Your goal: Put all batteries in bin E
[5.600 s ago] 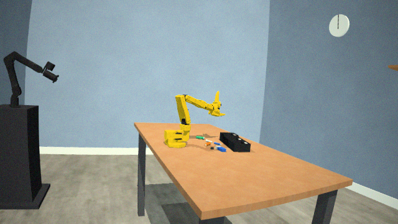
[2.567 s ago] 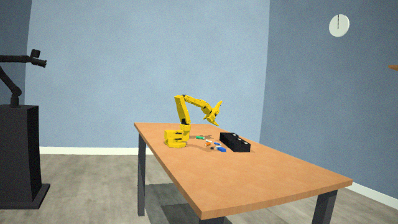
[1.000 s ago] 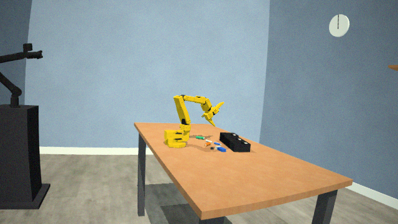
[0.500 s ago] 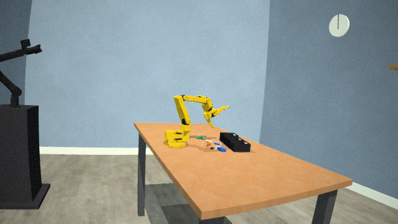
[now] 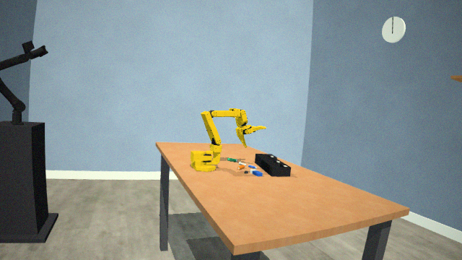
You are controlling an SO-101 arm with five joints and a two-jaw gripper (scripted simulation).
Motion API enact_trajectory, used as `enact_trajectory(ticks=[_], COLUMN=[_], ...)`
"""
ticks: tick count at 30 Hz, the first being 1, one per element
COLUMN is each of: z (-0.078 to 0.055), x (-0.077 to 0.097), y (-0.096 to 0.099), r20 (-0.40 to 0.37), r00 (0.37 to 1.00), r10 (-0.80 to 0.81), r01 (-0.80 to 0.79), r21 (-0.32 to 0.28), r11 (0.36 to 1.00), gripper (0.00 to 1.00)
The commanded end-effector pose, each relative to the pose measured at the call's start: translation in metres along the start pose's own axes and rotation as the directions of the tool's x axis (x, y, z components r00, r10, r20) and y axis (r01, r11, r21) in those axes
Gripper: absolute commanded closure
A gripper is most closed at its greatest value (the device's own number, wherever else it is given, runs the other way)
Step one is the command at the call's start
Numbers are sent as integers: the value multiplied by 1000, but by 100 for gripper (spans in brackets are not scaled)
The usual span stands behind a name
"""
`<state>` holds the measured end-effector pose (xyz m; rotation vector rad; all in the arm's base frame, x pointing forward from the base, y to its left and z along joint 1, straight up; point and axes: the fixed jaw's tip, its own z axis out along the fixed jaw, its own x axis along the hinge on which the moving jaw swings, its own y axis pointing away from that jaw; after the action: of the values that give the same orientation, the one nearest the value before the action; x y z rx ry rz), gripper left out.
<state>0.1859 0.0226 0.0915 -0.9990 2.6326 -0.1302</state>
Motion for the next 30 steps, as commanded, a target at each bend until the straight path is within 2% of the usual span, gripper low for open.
enact_trajectory(ticks=[1,6,16,30], z=[-14,-19,-28,-32], x=[-1,6,20,26], y=[-6,-7,-7,-6], r20=[16,-23,-94,-122], r00=[990,955,824,746], r10=[139,295,559,655], r01=[-139,-294,-559,-656], r21=[18,10,22,38], r11=[990,956,829,754], gripper=[0,0,0,0])
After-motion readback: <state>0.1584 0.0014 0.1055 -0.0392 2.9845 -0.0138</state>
